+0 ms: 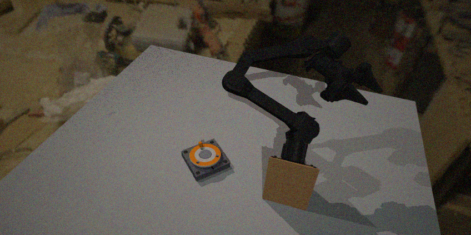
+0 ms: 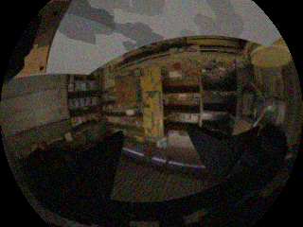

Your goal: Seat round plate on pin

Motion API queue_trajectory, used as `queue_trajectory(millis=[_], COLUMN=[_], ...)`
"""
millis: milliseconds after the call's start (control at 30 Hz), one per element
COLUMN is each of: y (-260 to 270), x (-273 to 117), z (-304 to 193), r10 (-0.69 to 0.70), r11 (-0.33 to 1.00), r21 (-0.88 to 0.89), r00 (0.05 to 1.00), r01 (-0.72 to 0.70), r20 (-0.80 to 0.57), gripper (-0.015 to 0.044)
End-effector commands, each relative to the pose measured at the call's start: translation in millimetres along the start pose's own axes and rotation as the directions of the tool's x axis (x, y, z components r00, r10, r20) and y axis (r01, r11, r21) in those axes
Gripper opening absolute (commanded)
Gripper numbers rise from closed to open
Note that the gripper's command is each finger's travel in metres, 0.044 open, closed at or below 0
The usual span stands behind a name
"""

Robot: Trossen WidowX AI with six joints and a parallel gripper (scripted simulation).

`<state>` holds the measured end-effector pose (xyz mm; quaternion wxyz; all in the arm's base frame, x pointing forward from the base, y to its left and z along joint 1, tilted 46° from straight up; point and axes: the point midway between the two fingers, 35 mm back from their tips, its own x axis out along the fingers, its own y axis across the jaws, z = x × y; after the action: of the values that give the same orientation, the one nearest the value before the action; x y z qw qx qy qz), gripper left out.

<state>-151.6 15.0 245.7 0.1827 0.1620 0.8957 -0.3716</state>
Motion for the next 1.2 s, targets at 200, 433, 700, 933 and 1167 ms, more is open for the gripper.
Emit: queue_trajectory(millis=[200,433,700,933,1167], y=[-39.4,-75.0,-103.1,-114.7,-110.5], x=[2.7,-9.1,-40.9,-83.0,-135.2], z=[34.7,72.5,126.1,170.8,213.0], r10=[-0.111,-0.172,-0.199,-0.204,-0.18], r11=[0.993,0.984,0.979,0.979,0.981], r21=[0.071,0.109,0.155,0.139,0.105], r00=[0.974,0.915,0.8,0.692,0.582], r01=[0.099,0.142,0.134,0.149,0.16], r20=[0.195,0.364,0.566,0.693,0.793], gripper=[0.0216,0.0032,0.0,0.0,0.0])
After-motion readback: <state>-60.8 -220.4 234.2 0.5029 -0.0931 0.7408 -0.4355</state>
